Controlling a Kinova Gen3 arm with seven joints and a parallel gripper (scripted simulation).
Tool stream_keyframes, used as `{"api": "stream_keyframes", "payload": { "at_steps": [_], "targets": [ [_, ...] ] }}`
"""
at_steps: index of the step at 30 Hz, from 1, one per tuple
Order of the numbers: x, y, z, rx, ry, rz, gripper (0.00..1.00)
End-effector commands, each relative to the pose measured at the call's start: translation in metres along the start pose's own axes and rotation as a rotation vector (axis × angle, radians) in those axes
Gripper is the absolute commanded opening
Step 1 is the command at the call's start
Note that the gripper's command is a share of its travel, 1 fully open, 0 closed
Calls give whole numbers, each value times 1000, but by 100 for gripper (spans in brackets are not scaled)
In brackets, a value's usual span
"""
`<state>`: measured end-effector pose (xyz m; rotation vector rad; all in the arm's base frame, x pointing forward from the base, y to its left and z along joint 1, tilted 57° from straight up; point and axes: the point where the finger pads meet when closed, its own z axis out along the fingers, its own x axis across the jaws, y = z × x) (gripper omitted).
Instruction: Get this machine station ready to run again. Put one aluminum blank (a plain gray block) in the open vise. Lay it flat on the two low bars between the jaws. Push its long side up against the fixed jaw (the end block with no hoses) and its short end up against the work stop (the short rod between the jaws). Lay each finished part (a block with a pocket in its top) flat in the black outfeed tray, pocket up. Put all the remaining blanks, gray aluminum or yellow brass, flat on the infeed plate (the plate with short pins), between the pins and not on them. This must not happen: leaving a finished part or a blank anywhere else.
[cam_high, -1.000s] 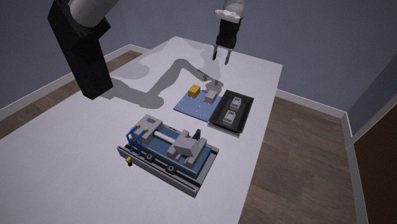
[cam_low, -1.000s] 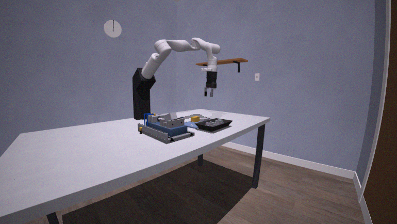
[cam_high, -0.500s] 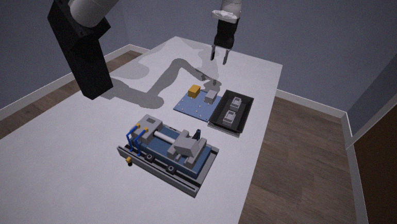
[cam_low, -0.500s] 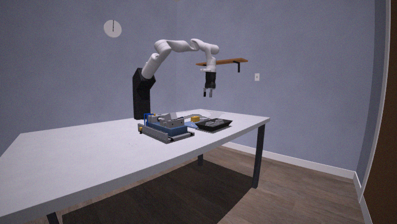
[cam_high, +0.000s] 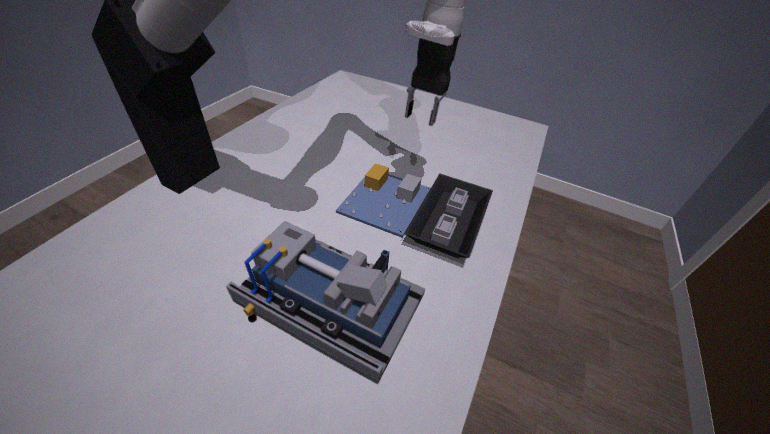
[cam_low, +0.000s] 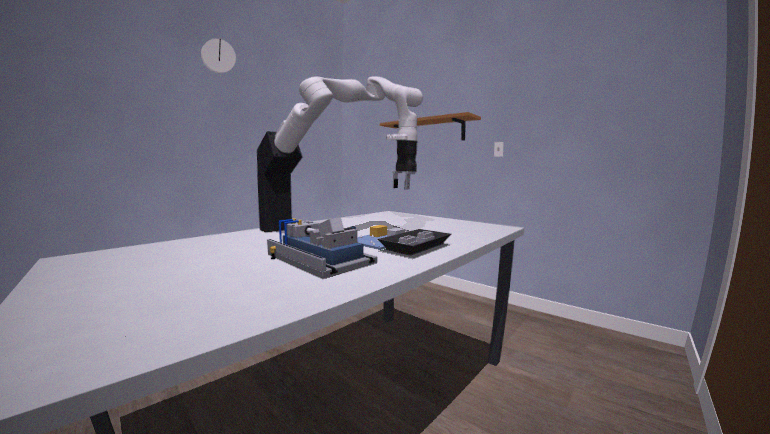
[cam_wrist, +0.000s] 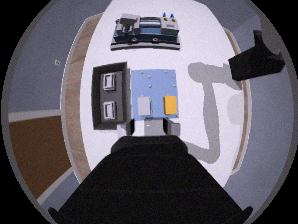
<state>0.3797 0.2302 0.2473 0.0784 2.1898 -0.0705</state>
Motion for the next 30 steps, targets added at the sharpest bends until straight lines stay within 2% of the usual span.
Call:
{"api": "stream_keyframes", "payload": {
  "at_steps": [1, 30],
  "targets": [
    [2, 2, 0, -5, -2, 2, 100],
    [14, 2, 6, -4, -18, 3, 100]
  ]
}}
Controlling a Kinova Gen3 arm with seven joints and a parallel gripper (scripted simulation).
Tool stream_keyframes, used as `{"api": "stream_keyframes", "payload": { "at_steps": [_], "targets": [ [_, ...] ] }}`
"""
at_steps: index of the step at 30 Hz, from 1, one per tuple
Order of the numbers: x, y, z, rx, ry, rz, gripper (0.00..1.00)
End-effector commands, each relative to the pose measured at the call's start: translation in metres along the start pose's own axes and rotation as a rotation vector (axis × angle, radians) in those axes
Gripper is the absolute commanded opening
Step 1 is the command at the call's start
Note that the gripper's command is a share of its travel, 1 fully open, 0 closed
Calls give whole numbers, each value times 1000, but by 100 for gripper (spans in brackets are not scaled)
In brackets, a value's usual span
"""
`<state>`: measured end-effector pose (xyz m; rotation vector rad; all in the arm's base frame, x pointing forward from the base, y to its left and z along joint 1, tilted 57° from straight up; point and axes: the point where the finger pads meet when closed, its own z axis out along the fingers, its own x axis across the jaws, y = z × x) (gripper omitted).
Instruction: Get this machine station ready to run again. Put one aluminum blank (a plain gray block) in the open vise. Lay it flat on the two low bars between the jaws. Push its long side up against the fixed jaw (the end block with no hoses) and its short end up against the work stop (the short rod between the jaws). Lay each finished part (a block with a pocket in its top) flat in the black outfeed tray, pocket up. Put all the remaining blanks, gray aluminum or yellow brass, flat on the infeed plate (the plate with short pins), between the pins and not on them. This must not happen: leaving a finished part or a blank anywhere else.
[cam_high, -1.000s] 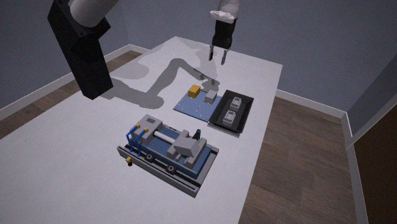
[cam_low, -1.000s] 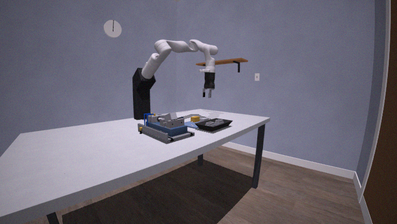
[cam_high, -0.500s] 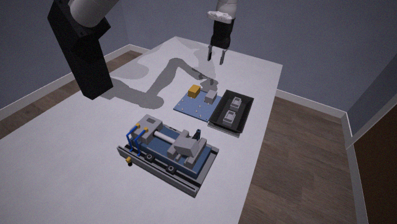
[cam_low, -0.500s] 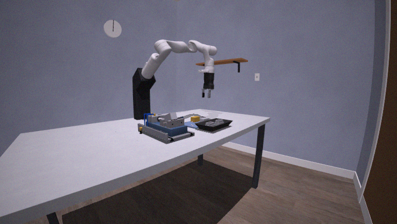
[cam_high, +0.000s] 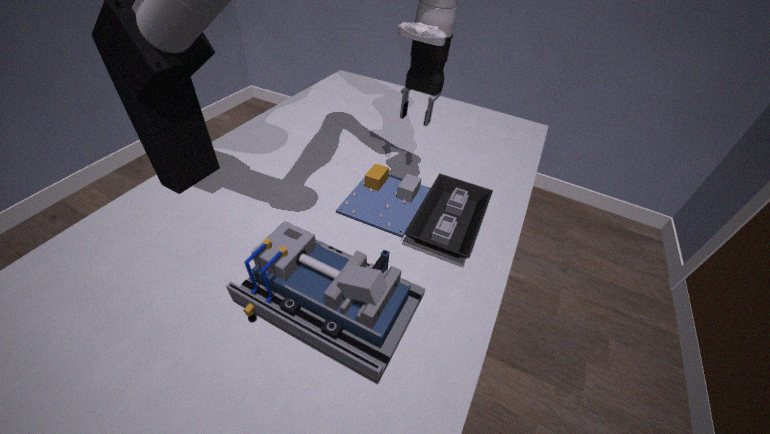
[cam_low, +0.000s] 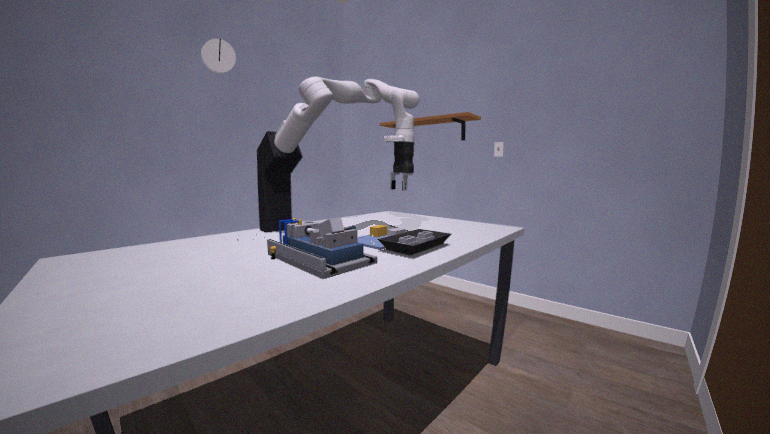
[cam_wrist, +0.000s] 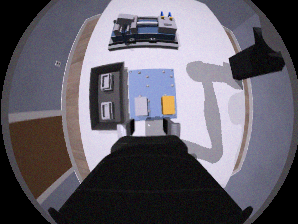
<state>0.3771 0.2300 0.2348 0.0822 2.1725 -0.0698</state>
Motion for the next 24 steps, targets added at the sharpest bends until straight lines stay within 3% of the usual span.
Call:
{"api": "stream_keyframes", "payload": {
  "at_steps": [1, 24],
  "targets": [
    [3, 2, 0, -5, -1, -1, 100],
    [11, 1, 4, -5, -13, 6, 100]
  ]
}}
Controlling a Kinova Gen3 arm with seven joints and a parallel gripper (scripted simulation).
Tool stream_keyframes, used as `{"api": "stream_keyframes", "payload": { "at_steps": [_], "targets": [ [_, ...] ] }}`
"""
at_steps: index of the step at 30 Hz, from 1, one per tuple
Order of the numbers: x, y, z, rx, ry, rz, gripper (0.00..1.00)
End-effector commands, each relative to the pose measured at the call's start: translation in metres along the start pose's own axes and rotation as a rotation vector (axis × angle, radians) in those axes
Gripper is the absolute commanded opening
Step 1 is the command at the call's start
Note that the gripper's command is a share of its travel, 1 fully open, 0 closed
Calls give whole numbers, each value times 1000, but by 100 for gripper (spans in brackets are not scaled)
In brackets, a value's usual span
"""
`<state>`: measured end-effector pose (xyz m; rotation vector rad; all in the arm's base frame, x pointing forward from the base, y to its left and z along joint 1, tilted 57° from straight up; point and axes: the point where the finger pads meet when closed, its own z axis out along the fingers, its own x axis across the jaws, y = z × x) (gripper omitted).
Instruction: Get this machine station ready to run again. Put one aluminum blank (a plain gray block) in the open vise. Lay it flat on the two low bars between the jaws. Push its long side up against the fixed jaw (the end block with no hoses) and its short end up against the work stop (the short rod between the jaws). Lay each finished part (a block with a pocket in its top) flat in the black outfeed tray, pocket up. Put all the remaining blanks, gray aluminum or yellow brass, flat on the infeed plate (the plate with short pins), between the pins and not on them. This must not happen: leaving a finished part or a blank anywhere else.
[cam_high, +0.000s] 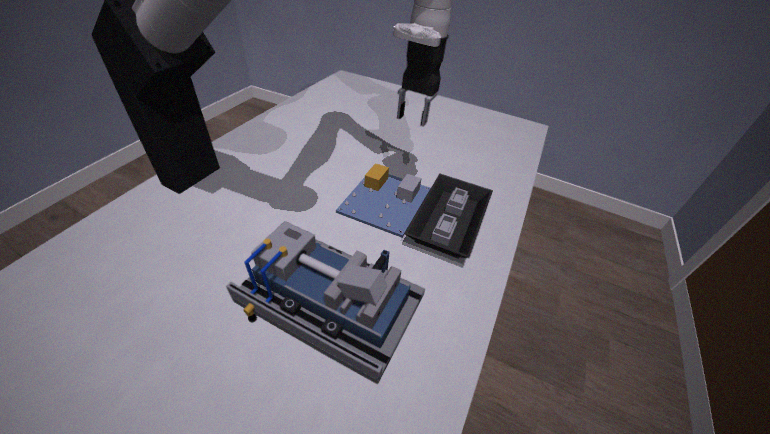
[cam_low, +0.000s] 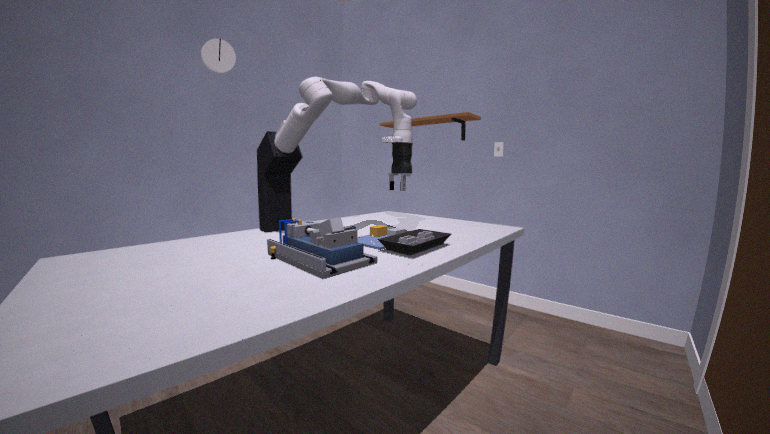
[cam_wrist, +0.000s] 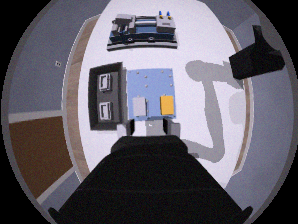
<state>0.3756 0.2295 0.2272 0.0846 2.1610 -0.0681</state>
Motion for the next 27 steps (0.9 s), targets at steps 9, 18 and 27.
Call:
{"api": "stream_keyframes", "payload": {
  "at_steps": [9, 18, 27],
  "targets": [
    [6, 2, 2, -5, -6, 5, 100],
    [7, 1, 2, -5, -7, 2, 100],
    [10, 1, 3, -5, -11, 5, 100]
  ]
}}
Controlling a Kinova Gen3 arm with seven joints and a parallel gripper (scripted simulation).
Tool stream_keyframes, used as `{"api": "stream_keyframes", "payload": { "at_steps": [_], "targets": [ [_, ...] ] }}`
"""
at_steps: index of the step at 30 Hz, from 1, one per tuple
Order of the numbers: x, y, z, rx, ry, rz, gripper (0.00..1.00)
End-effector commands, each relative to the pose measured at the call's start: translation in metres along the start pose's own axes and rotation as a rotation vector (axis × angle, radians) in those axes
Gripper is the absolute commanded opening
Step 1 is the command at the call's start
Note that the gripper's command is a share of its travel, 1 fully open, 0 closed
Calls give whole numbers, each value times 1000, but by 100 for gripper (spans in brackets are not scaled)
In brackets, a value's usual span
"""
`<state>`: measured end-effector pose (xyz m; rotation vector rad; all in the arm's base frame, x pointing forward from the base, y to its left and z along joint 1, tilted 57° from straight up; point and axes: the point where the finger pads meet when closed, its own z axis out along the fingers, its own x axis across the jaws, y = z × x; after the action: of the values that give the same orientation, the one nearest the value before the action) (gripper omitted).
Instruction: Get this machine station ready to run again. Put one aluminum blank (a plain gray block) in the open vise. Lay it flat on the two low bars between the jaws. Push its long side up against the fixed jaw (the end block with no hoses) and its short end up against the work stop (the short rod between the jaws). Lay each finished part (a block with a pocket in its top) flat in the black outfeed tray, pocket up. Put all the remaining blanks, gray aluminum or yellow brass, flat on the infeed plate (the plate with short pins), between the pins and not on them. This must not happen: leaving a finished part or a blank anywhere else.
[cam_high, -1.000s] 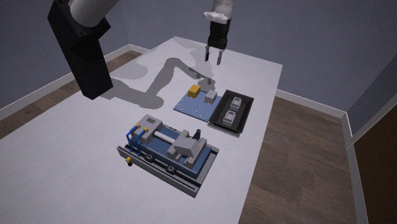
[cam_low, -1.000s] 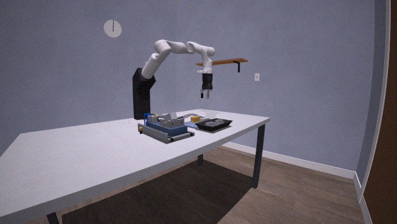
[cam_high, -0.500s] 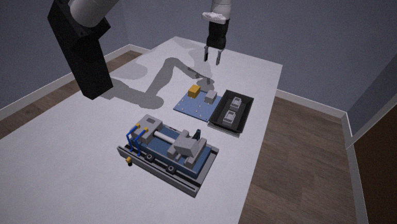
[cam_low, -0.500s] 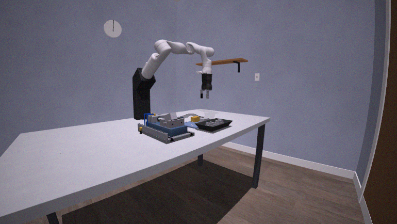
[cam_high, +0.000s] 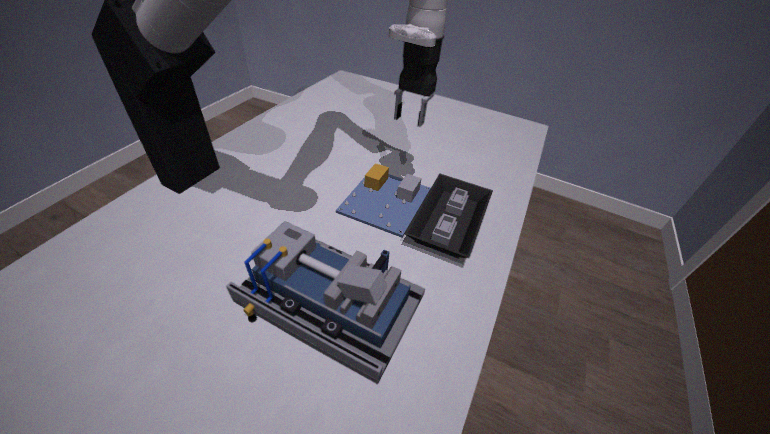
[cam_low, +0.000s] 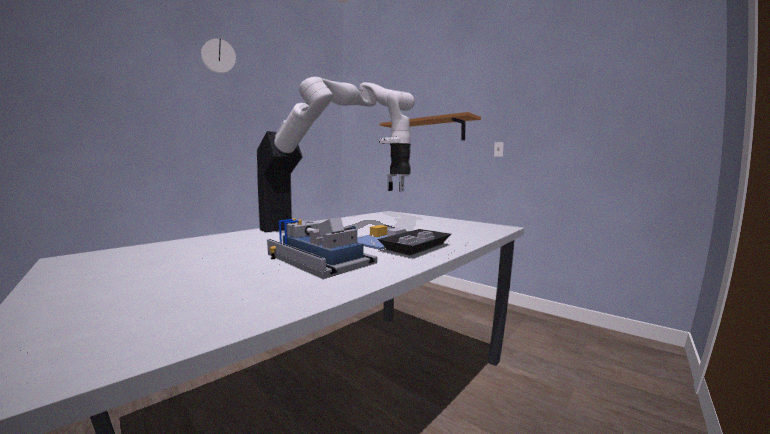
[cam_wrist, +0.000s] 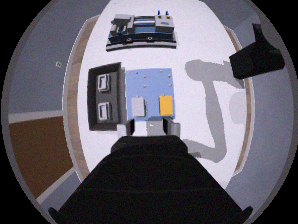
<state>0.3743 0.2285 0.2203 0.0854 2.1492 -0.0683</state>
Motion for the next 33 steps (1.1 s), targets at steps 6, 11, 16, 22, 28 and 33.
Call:
{"api": "stream_keyframes", "payload": {
  "at_steps": [6, 11, 16, 22, 28, 33],
  "targets": [
    [4, 2, 1, -5, -1, 5, 100],
    [5, 2, 1, -5, -2, 4, 100],
    [5, 2, 1, -6, -2, 3, 0],
    [5, 2, 1, -6, -2, 3, 0],
    [5, 2, 1, -6, -2, 3, 0],
    [5, 2, 1, -6, -2, 3, 0]
  ]
}}
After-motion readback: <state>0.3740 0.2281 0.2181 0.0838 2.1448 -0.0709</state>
